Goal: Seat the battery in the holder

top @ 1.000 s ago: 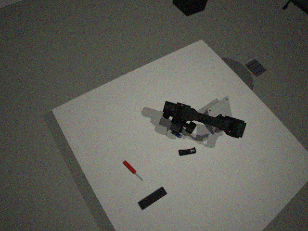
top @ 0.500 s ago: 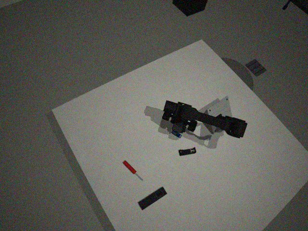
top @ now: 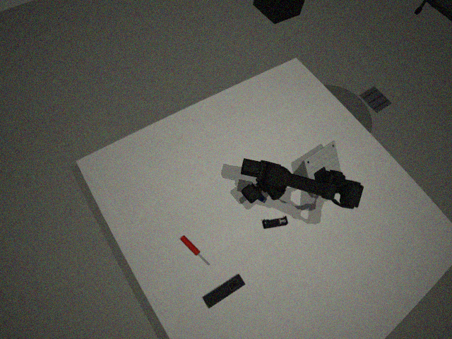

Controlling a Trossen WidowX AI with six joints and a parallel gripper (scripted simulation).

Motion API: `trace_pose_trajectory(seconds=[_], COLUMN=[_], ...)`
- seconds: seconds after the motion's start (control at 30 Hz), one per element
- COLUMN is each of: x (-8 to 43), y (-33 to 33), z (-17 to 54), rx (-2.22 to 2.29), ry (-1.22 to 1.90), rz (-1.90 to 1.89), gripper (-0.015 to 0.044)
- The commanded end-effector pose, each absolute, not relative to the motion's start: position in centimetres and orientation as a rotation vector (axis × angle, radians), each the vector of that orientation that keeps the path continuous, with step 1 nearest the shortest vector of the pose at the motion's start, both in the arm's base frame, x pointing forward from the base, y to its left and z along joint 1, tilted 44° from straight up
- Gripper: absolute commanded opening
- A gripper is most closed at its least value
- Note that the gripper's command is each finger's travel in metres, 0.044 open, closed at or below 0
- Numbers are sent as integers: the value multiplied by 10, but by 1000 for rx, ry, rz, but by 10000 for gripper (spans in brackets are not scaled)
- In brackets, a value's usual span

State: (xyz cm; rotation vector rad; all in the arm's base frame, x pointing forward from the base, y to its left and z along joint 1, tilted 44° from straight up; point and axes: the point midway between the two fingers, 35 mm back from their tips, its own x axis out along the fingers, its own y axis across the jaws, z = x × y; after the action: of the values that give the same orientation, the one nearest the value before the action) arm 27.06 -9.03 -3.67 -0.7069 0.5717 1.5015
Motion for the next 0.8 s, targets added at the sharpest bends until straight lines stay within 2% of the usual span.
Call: trace_pose_trajectory(seconds=[0.0,0.77], x=[266,267], y=[-75,-59], z=[-42,-59], rx=[-948,-948], ry=[325,326], rz=[1610,1610], gripper=[238,238])
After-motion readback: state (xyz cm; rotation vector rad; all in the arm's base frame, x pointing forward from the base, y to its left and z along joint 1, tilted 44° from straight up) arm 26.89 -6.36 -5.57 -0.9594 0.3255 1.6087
